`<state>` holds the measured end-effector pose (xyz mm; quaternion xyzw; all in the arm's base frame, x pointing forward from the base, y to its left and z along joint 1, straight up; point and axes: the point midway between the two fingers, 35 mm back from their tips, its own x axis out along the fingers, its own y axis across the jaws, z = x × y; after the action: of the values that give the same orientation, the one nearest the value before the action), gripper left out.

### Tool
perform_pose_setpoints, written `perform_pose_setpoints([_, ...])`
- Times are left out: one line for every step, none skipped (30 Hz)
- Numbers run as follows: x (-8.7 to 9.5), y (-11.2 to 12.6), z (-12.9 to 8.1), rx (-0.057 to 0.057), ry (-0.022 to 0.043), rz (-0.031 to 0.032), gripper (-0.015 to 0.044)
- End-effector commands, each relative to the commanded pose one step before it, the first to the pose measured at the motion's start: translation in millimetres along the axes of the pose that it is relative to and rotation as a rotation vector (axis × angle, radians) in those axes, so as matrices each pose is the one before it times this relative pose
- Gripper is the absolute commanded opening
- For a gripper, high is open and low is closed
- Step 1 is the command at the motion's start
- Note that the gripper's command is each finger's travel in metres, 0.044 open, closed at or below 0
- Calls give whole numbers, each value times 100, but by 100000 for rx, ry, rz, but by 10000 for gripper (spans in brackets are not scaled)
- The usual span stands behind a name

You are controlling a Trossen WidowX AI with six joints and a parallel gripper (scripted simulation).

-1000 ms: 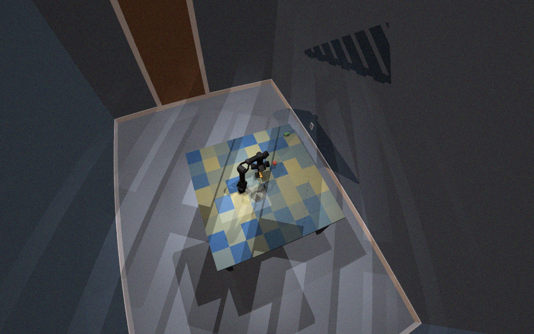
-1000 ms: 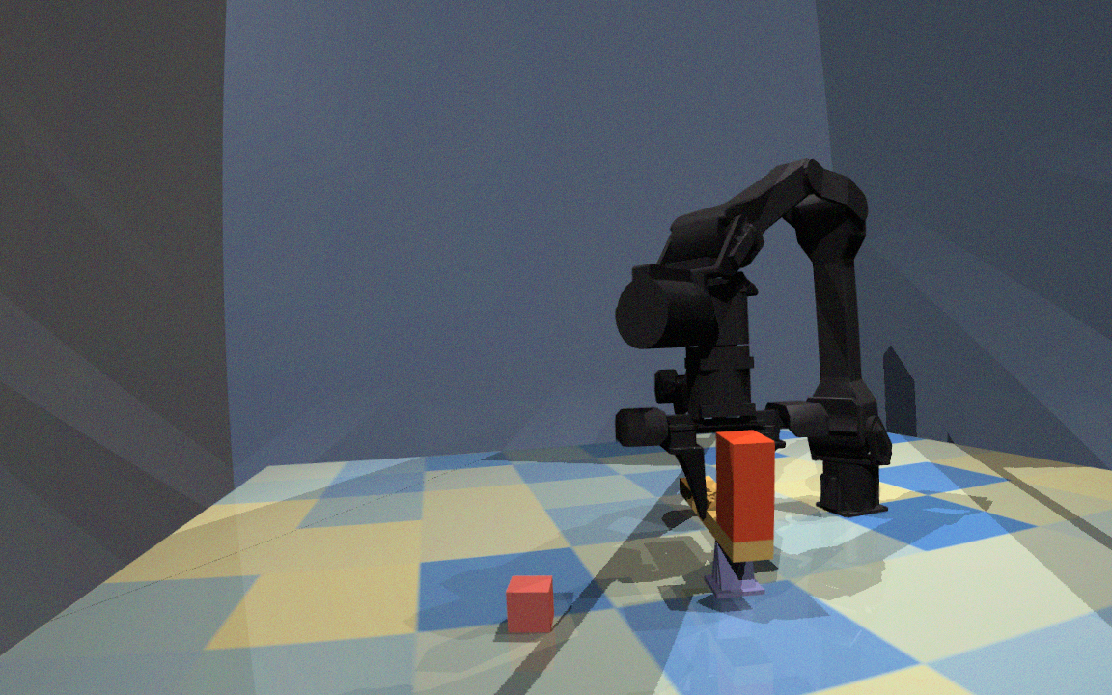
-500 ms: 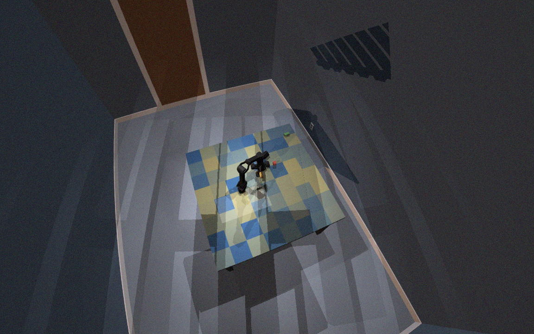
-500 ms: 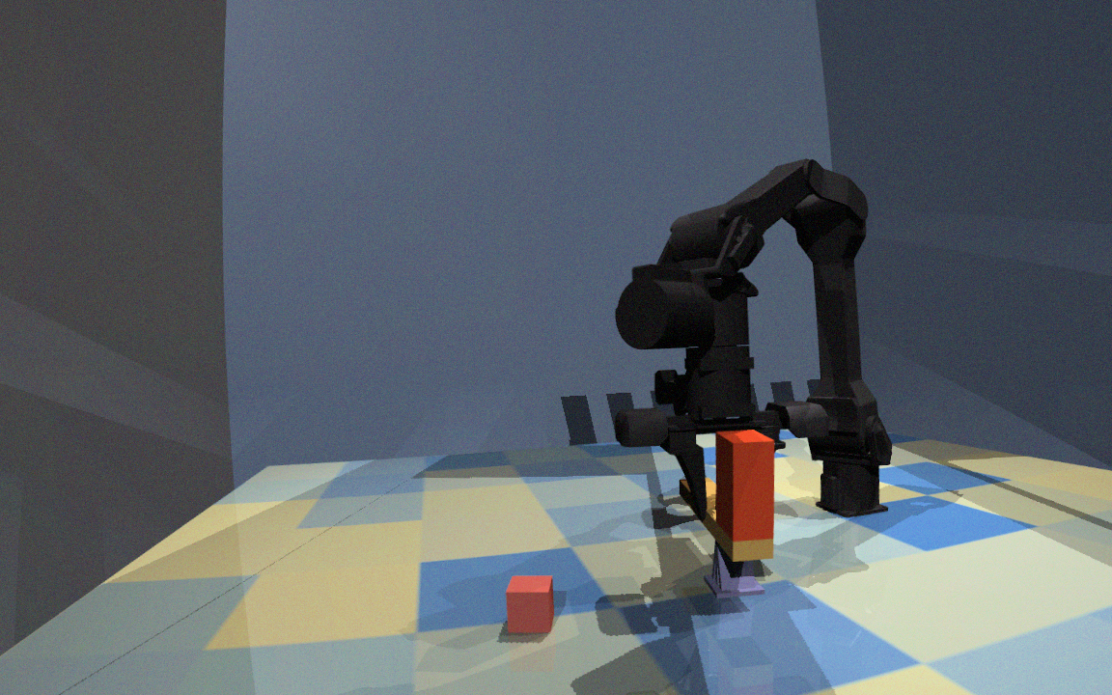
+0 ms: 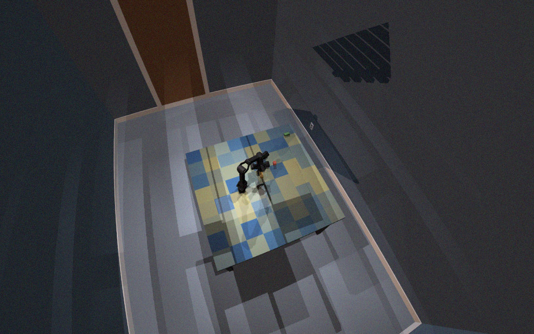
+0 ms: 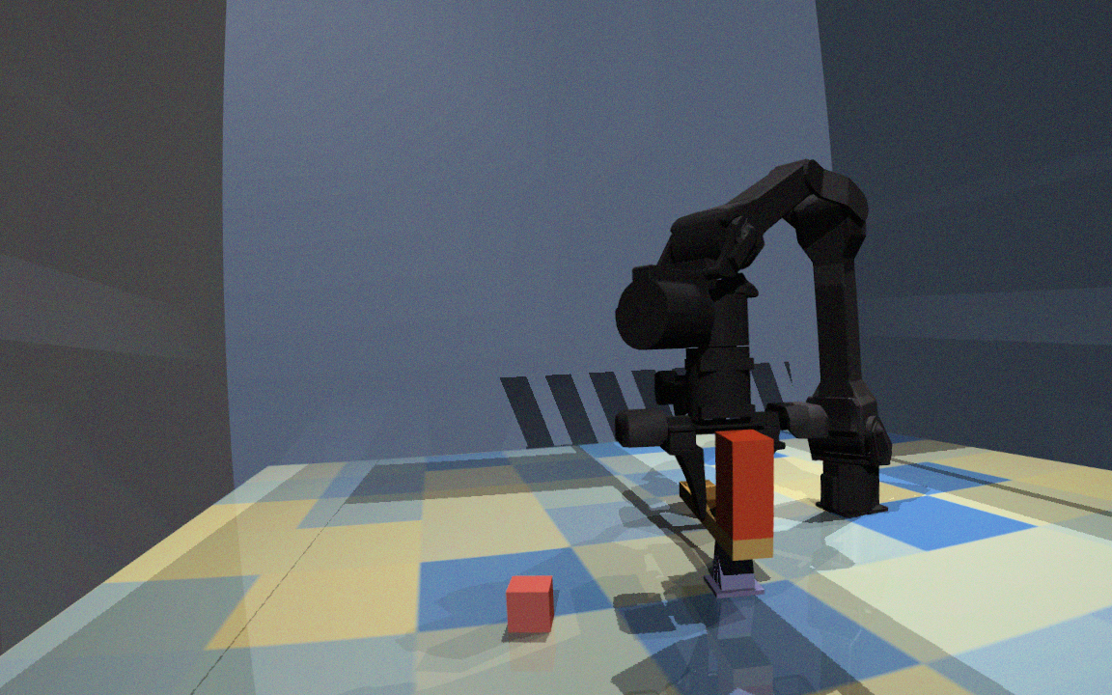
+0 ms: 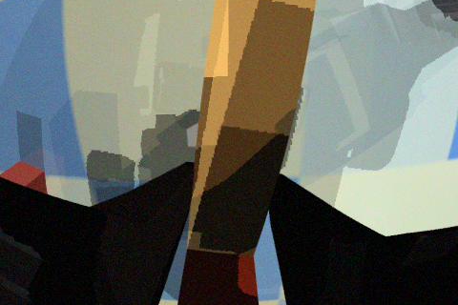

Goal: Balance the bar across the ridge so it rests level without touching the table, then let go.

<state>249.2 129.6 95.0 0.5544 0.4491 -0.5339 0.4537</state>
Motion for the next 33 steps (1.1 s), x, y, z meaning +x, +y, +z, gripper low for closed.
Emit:
perform_pose_setpoints([444, -124, 108, 189, -406, -554, 0])
perform_pose_setpoints([8, 0, 2, 0, 0, 0, 0])
perform_pose_setpoints([17, -1, 3, 0, 0, 0, 0])
perform_pose_setpoints([0, 0, 0, 0, 0, 0, 0])
perform_pose_setpoints([8, 0, 1, 0, 0, 0, 0])
perform_pose_setpoints([8, 0, 1, 0, 0, 0, 0])
perform_pose_setpoints([17, 1, 2, 0, 0, 0, 0])
perform_pose_setpoints([0, 0, 0, 0, 0, 0, 0])
perform_pose_setpoints([8, -1, 2, 0, 0, 0, 0])
perform_pose_setpoints([8, -1, 2, 0, 0, 0, 0])
perform_pose_setpoints([17, -2, 5, 0, 0, 0, 0])
perform_pose_setpoints([0, 0, 0, 0, 0, 0, 0])
perform_pose_setpoints([8, 0, 2, 0, 0, 0, 0])
perform_pose_setpoints([8, 0, 2, 0, 0, 0, 0])
perform_pose_setpoints([-27, 0, 0, 0, 0, 0, 0])
perform_pose_setpoints([-45, 0, 0, 0, 0, 0, 0])
perform_pose_setpoints([-68, 0, 0, 0, 0, 0, 0])
perform_pose_setpoints([-95, 1, 1, 0, 0, 0, 0])
perform_pose_setpoints([-90, 1, 1, 0, 0, 0, 0])
perform_pose_setpoints([-79, 1, 1, 0, 0, 0, 0])
perform_pose_setpoints([-45, 0, 3, 0, 0, 0, 0])
perform_pose_setpoints([-16, 0, 1, 0, 0, 0, 0])
perform_pose_setpoints([0, 0, 0, 0, 0, 0, 0])
perform_pose_setpoints([10, -2, 3, 0, 0, 0, 0])
perform_pose_setpoints([0, 0, 0, 0, 0, 0, 0])
perform_pose_setpoints([0, 0, 0, 0, 0, 0, 0])
perform_pose_setpoints([0, 0, 0, 0, 0, 0, 0])
perform_pose_setpoints([0, 0, 0, 0, 0, 0, 0])
perform_pose_setpoints([0, 0, 0, 0, 0, 0, 0])
perform_pose_setpoints([0, 0, 0, 0, 0, 0, 0])
perform_pose_setpoints([0, 0, 0, 0, 0, 0, 0])
perform_pose_setpoints([7, -3, 7, 0, -1, 0, 0])
perform_pose_setpoints([0, 0, 0, 0, 0, 0, 0])
